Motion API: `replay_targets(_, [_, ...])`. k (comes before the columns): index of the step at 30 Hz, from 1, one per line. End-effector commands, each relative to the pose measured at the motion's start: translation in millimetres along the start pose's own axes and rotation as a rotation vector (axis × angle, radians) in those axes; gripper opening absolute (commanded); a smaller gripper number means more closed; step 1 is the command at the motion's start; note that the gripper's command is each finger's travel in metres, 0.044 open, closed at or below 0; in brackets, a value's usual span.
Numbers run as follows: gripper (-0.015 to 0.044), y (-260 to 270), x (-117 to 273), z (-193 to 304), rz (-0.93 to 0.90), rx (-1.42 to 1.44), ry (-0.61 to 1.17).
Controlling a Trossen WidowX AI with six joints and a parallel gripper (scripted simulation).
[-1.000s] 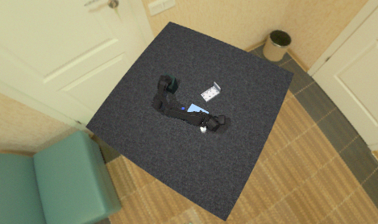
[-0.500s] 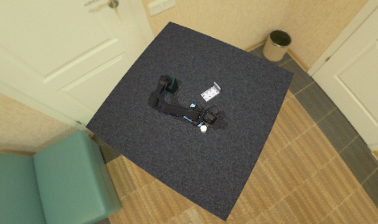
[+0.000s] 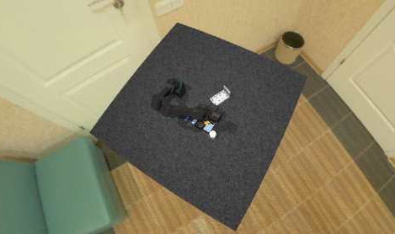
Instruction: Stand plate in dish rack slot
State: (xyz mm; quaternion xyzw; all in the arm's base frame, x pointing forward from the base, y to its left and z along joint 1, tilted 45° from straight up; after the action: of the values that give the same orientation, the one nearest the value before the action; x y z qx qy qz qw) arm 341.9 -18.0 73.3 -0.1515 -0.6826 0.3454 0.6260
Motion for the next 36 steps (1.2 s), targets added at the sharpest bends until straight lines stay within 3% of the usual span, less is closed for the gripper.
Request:
replay_targets(1, [0.04,1,0,19,0.038,0.143,0.042])
replay_targets(36, [0.04,-1,-41,27,0.047,0.191,0.056])
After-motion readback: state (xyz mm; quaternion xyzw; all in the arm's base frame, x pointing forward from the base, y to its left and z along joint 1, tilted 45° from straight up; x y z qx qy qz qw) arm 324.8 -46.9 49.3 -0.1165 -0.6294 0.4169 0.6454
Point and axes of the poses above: the point midway between the two fingers, 35 mm back from their tips, its own x axis back along the fingers, its own y axis across the jaws, z = x × y, the point moved 2 cm from there along x, back along the fingers, and after that the axes turned 13 degrees about x, right-handed, at the moved point
